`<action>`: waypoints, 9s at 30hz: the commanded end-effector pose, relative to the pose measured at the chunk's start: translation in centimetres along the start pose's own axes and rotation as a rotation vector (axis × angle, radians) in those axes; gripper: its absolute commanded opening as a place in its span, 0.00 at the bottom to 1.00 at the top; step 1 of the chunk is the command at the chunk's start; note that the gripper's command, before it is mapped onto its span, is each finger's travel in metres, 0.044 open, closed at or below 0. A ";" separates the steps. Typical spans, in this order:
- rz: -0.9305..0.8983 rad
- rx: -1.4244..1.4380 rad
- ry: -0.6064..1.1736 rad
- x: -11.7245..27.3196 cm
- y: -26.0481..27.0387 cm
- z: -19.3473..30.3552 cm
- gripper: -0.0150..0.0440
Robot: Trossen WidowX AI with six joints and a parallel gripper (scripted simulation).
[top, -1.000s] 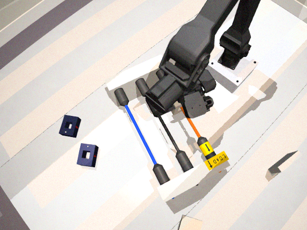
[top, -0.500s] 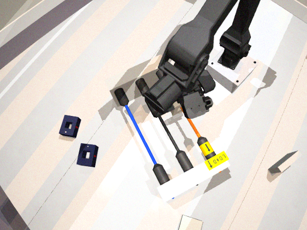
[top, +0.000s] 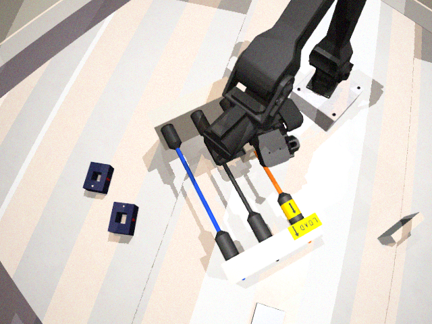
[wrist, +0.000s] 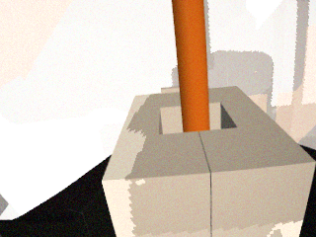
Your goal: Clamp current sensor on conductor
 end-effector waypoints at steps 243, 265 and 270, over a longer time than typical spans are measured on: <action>-0.004 0.003 -0.008 10.2 -0.1 0.0 1.00; -0.004 0.003 -0.008 10.2 -0.1 0.0 1.00; -0.004 0.003 -0.008 10.2 -0.1 0.0 1.00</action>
Point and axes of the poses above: the point midway between the two fingers, 35 mm back from their tips, its own x axis back along the fingers, its own y axis across the jaws, z = x × y, the point moved 8 cm from there along x, back along the fingers, and after that the axes turned 10 degrees about -x, right-handed, at the moved point
